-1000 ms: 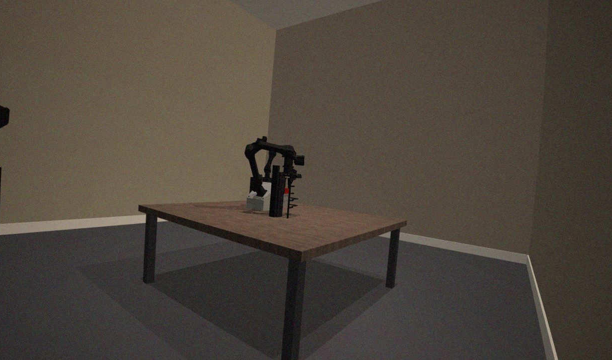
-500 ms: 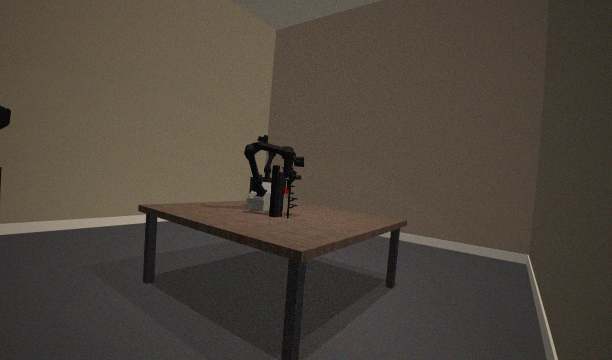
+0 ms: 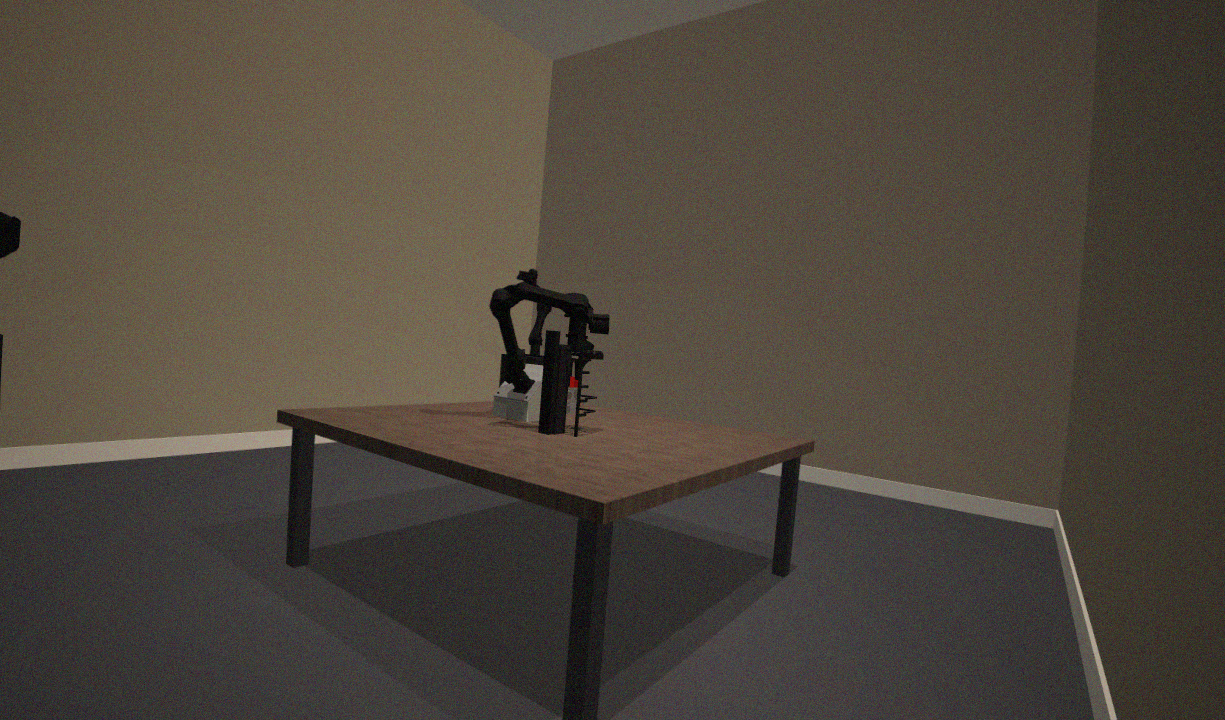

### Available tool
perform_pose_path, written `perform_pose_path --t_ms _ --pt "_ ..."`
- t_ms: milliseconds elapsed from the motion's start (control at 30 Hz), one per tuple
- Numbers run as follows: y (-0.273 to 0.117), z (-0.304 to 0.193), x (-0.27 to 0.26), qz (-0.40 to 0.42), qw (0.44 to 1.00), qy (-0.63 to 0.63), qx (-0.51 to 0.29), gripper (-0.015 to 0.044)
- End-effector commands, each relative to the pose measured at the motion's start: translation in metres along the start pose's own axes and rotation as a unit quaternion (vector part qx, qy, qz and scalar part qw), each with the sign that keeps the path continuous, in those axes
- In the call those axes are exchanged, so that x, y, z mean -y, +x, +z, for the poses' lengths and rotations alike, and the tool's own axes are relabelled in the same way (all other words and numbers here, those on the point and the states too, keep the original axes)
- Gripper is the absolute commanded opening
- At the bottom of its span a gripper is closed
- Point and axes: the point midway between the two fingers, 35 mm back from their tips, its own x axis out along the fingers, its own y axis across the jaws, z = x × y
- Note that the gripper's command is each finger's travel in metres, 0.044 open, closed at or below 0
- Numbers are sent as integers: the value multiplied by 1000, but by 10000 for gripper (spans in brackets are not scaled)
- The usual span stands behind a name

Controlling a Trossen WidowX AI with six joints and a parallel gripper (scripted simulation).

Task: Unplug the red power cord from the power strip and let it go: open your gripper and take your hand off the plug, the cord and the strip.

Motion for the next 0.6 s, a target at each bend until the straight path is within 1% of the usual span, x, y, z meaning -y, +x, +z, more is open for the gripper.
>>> perform_pose_path --t_ms 0,567 --pt "-2 13 2 -2 1000 0 8 0" --pt "-5 40 2 -2 1000 -2 9 0"
